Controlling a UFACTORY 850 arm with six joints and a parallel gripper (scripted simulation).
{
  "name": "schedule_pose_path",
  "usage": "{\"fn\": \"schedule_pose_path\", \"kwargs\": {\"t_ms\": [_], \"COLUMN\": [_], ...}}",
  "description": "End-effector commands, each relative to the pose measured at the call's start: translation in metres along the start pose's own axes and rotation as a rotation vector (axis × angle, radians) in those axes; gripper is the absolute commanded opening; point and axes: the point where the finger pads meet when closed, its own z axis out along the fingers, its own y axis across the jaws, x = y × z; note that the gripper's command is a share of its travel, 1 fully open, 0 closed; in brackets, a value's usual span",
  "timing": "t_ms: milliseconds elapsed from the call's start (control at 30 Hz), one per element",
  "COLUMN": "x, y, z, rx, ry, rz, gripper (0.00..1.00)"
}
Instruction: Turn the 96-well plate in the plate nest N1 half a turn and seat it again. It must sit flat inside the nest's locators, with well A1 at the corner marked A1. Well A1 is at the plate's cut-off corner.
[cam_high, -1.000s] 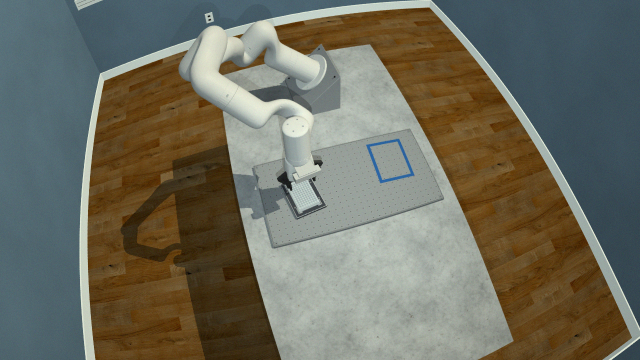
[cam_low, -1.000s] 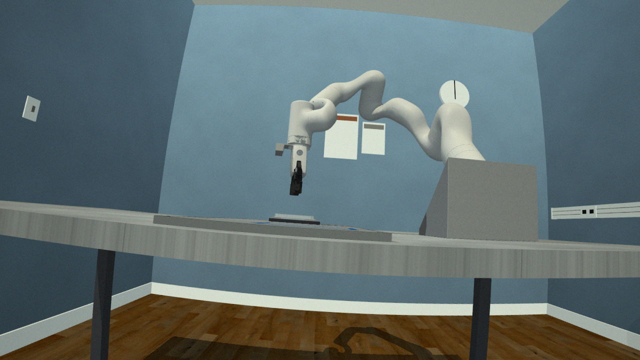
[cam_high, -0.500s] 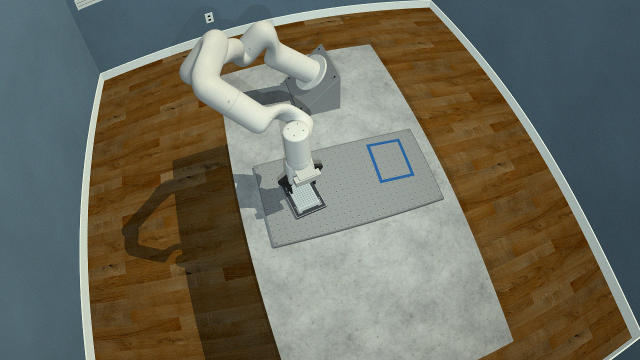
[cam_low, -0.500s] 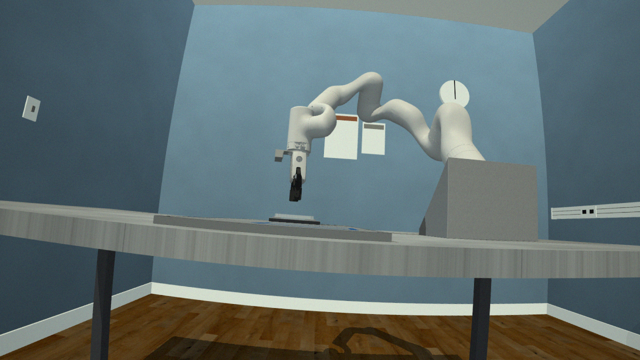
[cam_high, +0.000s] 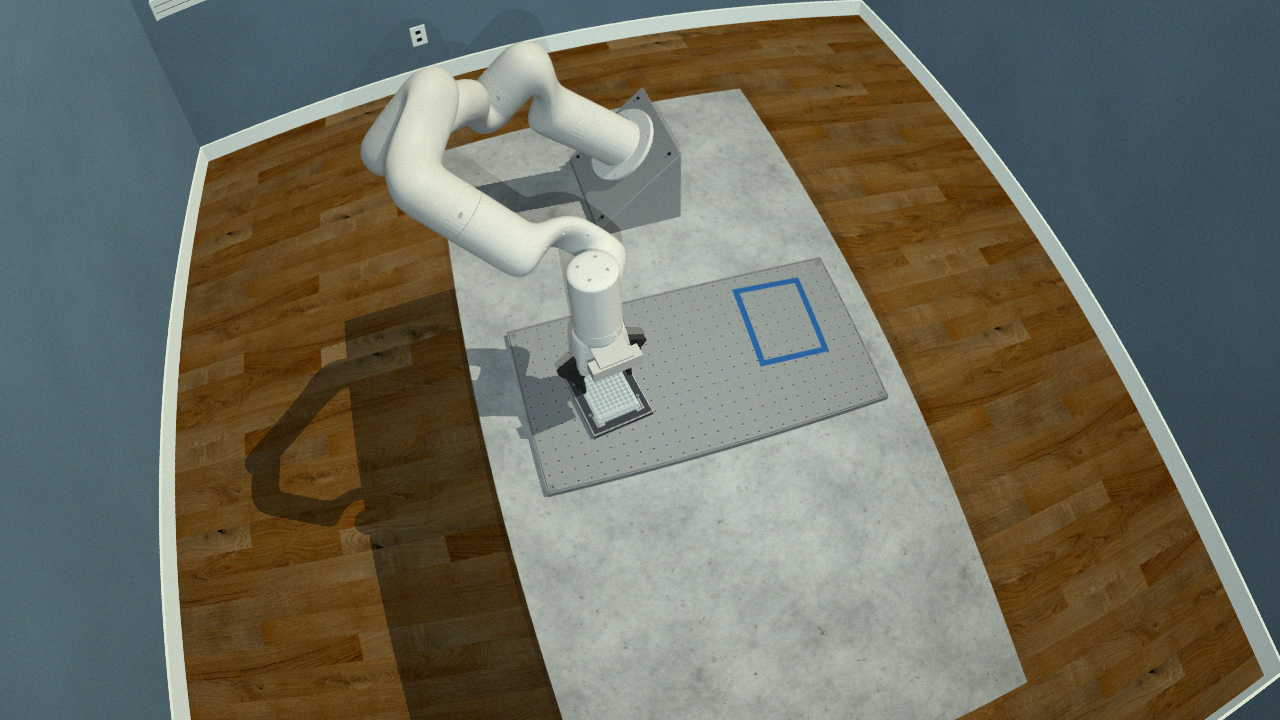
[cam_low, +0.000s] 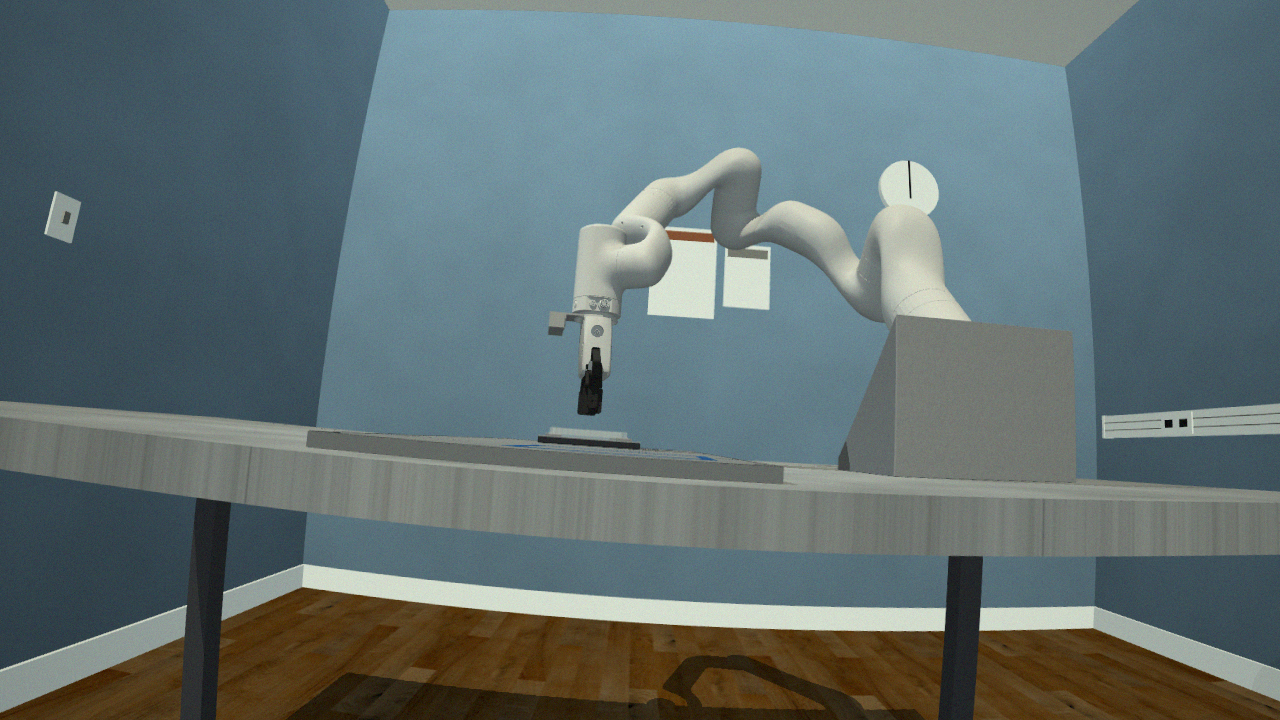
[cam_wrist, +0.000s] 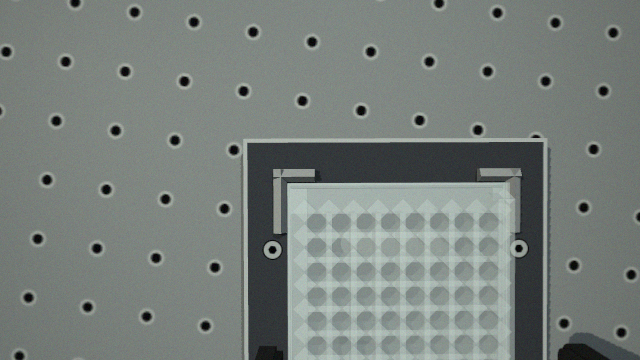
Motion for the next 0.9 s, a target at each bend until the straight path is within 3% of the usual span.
{"fn": "schedule_pose_path", "kwargs": {"t_ms": [0,867], "x": [0.001,0.001], "y": [0.000,0.000], "z": [0.006,0.016], "rx": [0.000,0.000], "ry": [0.001,0.001], "rz": [0.000,0.000], "gripper": [1.00,1.00]}}
